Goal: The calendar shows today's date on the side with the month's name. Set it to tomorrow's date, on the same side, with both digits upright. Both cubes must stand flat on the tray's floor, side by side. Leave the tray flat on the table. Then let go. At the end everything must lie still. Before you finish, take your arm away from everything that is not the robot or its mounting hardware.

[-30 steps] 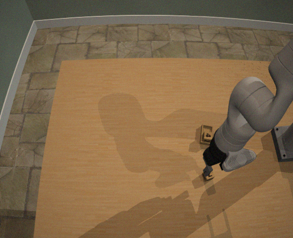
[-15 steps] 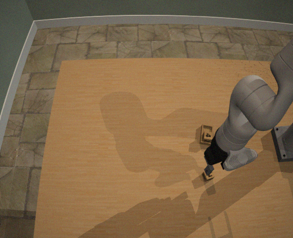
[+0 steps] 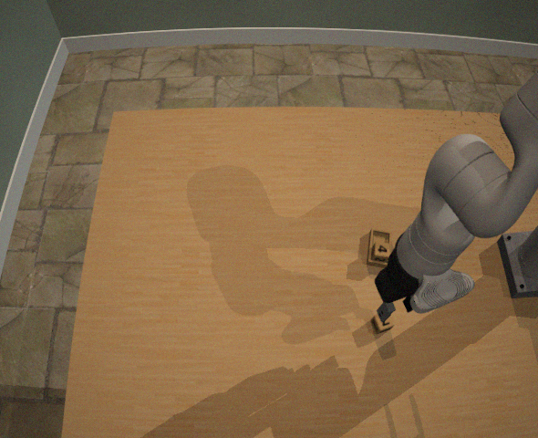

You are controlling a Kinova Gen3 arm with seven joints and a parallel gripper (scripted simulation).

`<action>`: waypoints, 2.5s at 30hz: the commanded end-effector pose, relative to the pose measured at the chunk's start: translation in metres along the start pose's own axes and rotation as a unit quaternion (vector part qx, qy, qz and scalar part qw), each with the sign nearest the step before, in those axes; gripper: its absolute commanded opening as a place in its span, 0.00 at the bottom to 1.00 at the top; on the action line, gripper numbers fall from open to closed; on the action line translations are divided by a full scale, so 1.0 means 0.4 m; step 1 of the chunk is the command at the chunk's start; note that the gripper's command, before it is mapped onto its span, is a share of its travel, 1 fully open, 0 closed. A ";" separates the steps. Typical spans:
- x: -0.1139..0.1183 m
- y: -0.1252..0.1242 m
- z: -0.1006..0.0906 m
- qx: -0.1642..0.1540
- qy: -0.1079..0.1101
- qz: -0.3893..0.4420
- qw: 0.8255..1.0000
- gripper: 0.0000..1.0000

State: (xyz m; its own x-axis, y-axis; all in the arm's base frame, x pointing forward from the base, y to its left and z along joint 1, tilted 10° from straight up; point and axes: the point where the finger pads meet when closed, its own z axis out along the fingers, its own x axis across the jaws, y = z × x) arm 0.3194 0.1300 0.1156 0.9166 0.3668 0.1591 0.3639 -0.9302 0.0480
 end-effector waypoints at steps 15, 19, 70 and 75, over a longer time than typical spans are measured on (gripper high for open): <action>0.001 0.000 -0.001 0.000 0.001 0.000 1.000 0.87; 0.001 0.000 -0.001 0.000 0.001 0.000 1.000 0.87; 0.002 0.000 0.106 0.000 0.001 0.000 1.000 0.87; 0.002 0.000 0.116 0.000 0.001 0.000 1.000 0.87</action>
State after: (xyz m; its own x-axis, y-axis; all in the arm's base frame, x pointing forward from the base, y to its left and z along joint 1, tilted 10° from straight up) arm 0.3289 0.1313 0.0727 0.9158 0.3659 0.1657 0.3631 -0.9305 0.0476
